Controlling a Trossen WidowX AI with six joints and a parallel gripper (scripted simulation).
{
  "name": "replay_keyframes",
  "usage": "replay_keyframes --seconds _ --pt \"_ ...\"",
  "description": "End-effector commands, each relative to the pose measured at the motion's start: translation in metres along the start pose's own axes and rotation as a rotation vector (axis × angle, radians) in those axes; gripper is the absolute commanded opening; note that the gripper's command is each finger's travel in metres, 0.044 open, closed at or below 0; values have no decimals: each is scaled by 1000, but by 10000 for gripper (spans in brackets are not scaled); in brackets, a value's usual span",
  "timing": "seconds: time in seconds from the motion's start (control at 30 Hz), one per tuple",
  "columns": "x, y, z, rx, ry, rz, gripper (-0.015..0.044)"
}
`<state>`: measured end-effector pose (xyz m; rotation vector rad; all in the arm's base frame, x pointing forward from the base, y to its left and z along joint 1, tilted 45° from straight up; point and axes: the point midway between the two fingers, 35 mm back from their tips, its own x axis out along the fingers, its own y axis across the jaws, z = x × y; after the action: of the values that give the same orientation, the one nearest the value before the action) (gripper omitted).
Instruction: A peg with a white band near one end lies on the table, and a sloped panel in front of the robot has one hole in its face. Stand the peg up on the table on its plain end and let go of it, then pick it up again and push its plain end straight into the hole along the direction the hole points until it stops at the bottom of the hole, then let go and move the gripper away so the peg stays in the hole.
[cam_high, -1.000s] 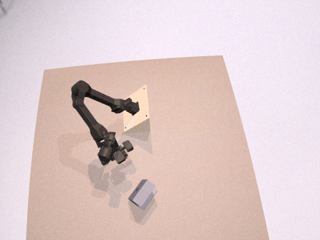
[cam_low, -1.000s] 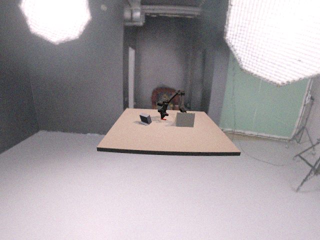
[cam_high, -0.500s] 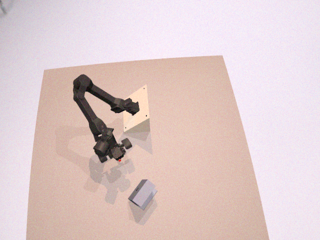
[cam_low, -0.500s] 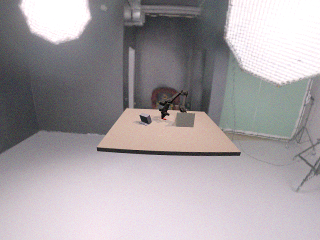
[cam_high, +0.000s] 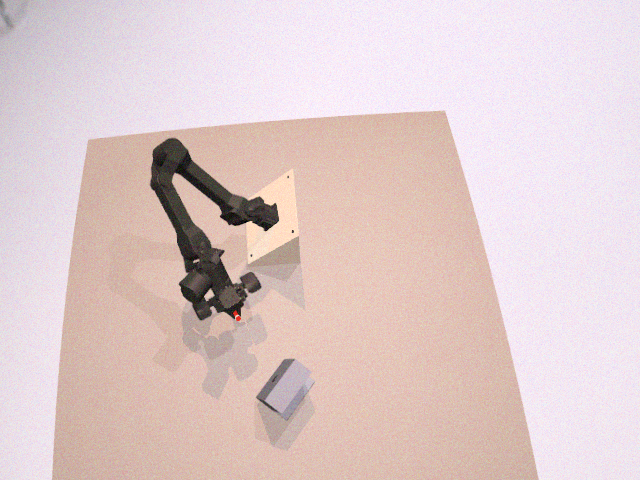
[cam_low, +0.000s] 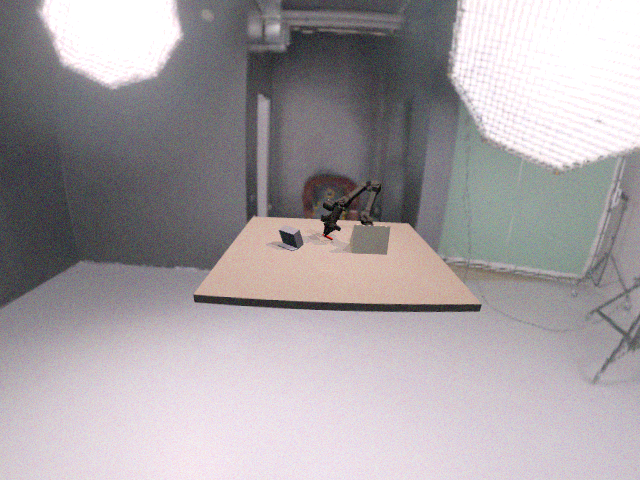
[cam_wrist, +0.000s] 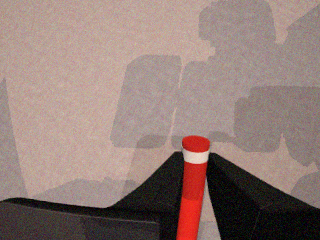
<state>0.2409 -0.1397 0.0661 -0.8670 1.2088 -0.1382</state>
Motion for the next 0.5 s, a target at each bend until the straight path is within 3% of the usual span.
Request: replay_keyframes --seconds 0.0,0.47 --pt "-1 2 -3 -5 -27 5 49" --pt "-9 2 -8 -6 -148 5 49"
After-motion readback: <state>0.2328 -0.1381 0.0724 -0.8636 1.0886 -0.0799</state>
